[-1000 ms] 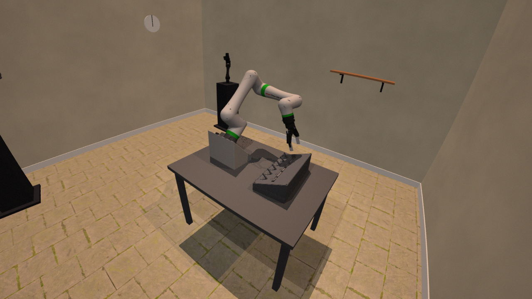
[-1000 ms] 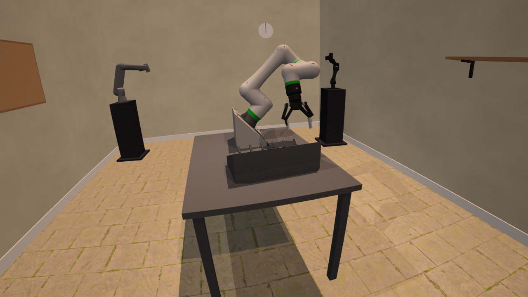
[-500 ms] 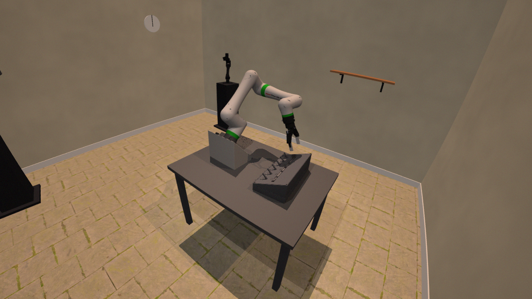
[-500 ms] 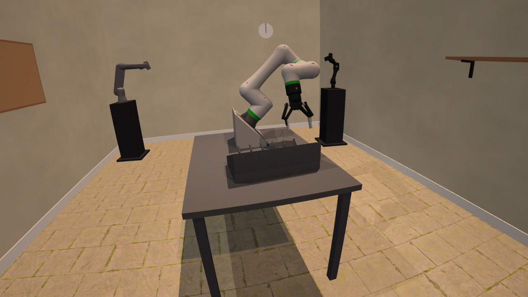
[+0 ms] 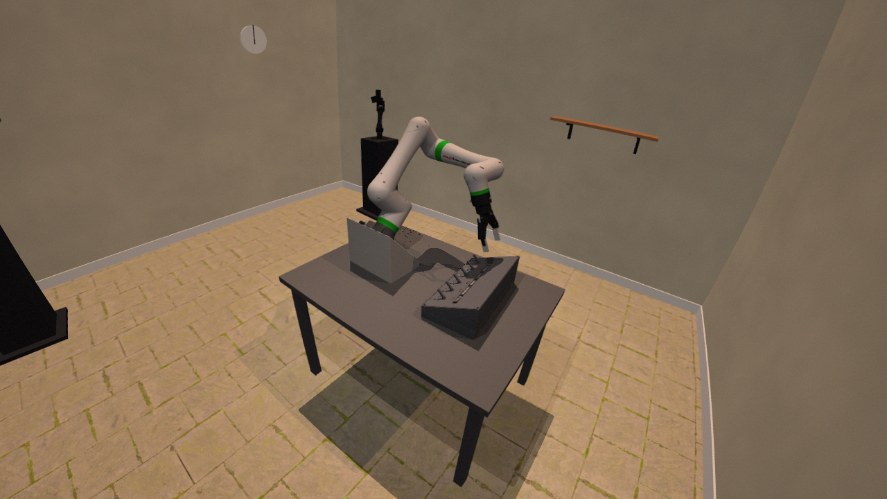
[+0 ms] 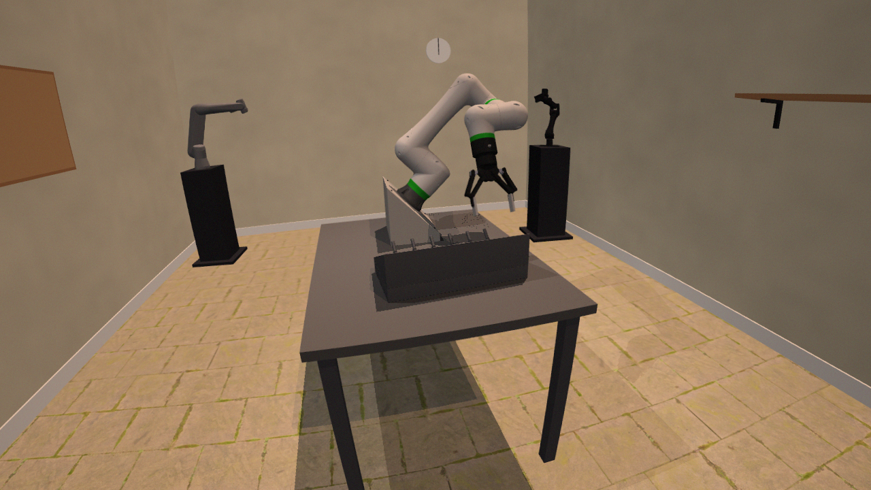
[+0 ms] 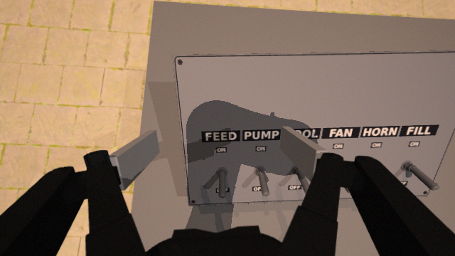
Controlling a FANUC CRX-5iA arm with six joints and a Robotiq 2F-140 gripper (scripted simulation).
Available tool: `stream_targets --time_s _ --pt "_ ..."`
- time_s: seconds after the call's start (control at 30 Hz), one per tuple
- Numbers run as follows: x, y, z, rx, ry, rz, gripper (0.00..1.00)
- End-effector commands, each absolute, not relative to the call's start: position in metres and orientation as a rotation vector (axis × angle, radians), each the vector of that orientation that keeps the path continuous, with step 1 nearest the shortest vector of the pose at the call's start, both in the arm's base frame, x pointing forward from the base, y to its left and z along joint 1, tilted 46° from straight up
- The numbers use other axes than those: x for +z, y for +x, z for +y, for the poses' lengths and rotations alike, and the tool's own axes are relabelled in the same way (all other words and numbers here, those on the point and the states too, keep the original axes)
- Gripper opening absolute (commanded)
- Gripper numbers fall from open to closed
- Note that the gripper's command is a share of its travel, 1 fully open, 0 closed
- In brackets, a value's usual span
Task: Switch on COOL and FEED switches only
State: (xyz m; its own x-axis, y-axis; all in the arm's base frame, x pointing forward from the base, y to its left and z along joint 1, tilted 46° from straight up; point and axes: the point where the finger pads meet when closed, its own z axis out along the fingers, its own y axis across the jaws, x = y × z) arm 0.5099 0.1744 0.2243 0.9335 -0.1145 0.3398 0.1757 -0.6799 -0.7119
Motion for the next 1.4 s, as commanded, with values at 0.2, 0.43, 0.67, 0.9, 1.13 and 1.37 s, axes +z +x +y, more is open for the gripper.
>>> stream_targets --time_s 0.2,0.43,0.67,0.9,1.13,1.37 --pt "0.224 0.51 0.174 -0.46 -2.273 -0.043 1.0" --pt "0.216 0.512 0.166 -0.46 -2.273 -0.043 1.0" --pt "0.202 0.516 0.153 -0.46 -2.273 -0.043 1.0" --pt "0.187 0.519 0.138 -0.46 -2.273 -0.043 1.0" --pt "0.175 0.522 0.127 -0.46 -2.273 -0.043 1.0" --pt "0.173 0.523 0.125 -0.46 -2.273 -0.043 1.0"
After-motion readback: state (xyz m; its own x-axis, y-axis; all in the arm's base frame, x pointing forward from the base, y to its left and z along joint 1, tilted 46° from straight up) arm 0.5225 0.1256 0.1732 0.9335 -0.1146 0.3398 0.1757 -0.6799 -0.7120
